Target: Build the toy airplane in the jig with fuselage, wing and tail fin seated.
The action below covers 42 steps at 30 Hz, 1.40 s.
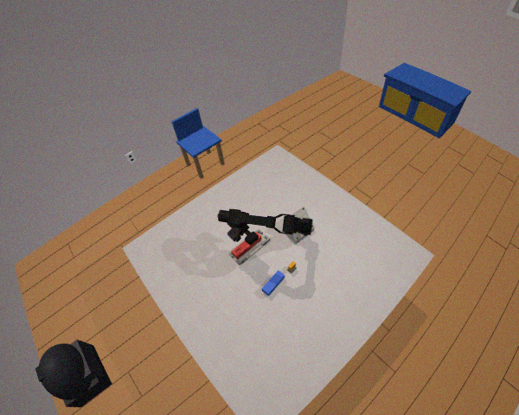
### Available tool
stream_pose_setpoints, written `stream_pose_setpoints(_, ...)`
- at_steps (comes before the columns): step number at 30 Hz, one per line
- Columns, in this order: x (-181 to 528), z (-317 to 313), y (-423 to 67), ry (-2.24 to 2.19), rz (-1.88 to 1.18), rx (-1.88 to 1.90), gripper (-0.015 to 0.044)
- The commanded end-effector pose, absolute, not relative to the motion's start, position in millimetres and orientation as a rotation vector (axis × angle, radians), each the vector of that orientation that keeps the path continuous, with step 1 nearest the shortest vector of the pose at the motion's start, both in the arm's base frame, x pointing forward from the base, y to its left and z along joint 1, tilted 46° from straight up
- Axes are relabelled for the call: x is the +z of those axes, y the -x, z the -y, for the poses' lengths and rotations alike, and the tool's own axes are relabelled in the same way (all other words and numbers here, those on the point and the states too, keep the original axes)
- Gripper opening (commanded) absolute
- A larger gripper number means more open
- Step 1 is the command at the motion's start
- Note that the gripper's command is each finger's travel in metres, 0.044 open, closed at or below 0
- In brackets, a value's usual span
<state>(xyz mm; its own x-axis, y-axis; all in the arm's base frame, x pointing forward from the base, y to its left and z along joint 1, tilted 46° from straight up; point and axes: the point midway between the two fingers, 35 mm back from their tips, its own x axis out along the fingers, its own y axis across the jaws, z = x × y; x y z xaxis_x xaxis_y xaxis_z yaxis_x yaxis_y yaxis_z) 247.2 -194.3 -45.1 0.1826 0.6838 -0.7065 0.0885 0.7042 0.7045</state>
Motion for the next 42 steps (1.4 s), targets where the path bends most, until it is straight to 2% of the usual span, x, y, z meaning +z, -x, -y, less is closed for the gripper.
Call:
stream_pose_setpoints(1, -18.8, 216.0, -238.0, -0.707, -1.338, 0.468, 0.0440)
stream_pose_setpoints(15, -13.9, 213.9, -250.6, -0.610, -1.303, 0.535, 0.0440)
stream_pose_setpoints(23, 82.6, 128.1, -308.4, -0.601, -1.309, 0.510, 0.0440)
stream_pose_setpoints(30, 158.8, 35.8, -315.7, -0.620, -1.296, 0.544, 0.0440)
stream_pose_setpoints(38, 163.5, 25.8, -314.9, -0.622, -1.295, 0.549, 0.0440)
stream_pose_setpoints(42, 137.1, -0.5, -322.2, -0.623, -1.294, 0.550, 0.0440)
